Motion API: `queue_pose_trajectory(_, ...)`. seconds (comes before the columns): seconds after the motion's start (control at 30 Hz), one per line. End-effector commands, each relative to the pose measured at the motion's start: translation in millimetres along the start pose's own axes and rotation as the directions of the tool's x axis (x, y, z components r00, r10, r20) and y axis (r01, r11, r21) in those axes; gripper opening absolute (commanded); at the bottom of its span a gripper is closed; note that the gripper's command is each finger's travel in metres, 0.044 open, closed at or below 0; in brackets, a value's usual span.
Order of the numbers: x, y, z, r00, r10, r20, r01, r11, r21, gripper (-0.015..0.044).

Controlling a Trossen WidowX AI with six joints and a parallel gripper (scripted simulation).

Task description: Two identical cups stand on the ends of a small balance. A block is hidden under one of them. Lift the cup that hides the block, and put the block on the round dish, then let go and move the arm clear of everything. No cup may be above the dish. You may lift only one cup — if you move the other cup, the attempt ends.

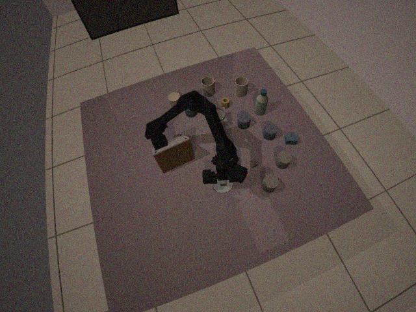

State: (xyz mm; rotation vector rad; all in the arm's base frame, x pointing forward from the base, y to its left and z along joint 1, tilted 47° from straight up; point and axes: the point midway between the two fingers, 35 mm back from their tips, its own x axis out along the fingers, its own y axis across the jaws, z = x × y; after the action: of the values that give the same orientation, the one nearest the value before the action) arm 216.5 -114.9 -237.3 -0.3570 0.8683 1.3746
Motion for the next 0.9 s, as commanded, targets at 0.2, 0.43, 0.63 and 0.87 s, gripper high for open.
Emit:
queue_pose_trajectory(0.2, -57.1, 2.0, -1.1, 1.000, 0.005, 0.006, -0.005, 1.000, 0.011, 0.0440)
queue_pose_trajectory(0.43, -80.8, 2.2, -2.4, 1.000, -0.003, 0.005, 0.003, 1.000, 0.015, 0.0440)
queue_pose_trajectory(0.63, -104.7, 4.1, -3.2, 1.000, -0.010, 0.005, 0.009, 1.000, 0.019, 0.0440)
queue_pose_trajectory(0.87, -104.7, 4.1, -3.2, 1.000, -0.010, 0.005, 0.009, 1.000, 0.019, 0.0440)
